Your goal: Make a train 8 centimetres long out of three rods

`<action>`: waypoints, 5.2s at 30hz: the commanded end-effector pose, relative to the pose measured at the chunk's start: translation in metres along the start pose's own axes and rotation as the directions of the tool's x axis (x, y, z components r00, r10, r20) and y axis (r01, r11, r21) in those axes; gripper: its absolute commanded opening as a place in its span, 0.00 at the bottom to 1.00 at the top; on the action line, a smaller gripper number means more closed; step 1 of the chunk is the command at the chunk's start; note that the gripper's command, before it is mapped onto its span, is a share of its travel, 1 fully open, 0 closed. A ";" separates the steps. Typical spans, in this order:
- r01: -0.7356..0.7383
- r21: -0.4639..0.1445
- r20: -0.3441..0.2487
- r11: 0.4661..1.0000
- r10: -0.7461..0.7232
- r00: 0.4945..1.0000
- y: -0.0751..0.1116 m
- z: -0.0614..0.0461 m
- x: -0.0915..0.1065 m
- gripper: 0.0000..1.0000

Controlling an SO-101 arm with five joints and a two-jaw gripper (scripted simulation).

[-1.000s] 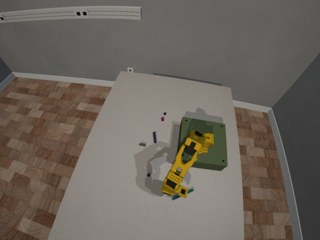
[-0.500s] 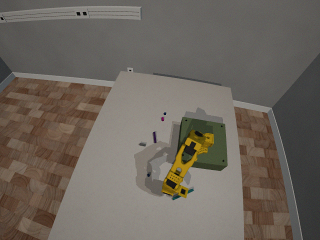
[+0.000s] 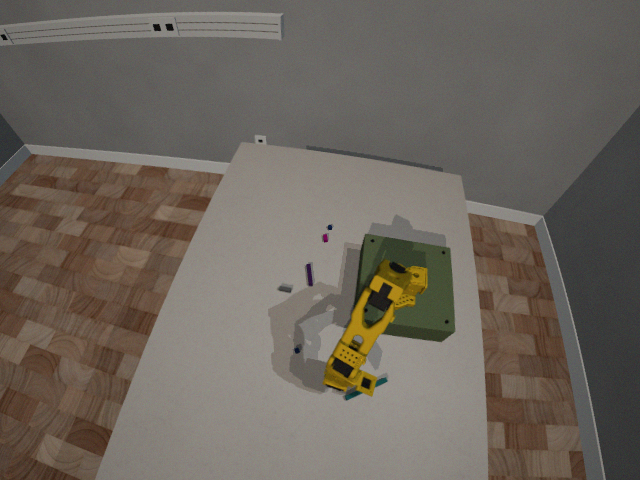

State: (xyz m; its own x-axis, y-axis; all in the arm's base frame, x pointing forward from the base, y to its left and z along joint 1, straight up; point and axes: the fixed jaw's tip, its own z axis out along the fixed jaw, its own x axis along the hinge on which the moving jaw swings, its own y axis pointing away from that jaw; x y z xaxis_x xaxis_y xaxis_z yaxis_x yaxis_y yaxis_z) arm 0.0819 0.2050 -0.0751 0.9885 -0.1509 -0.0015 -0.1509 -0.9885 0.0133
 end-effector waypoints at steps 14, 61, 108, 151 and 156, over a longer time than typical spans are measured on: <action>0.016 0.000 0.001 1.000 -0.016 1.000 -0.002 -0.002 -0.002 0.00; -0.543 -0.002 0.006 0.840 0.543 0.840 0.026 -0.029 0.079 0.00; -0.803 -0.002 0.009 0.596 0.803 0.596 0.057 -0.028 0.120 0.00; -0.803 0.011 0.010 0.596 0.803 0.596 0.055 -0.008 0.121 0.00; -0.803 0.011 0.010 0.596 0.803 0.596 0.055 -0.008 0.121 0.00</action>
State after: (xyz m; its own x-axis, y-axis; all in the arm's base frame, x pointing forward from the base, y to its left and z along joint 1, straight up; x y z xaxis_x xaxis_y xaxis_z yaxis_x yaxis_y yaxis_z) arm 0.1912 0.1325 -0.0653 0.4830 -0.8756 0.0019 -0.8756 -0.4830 0.0054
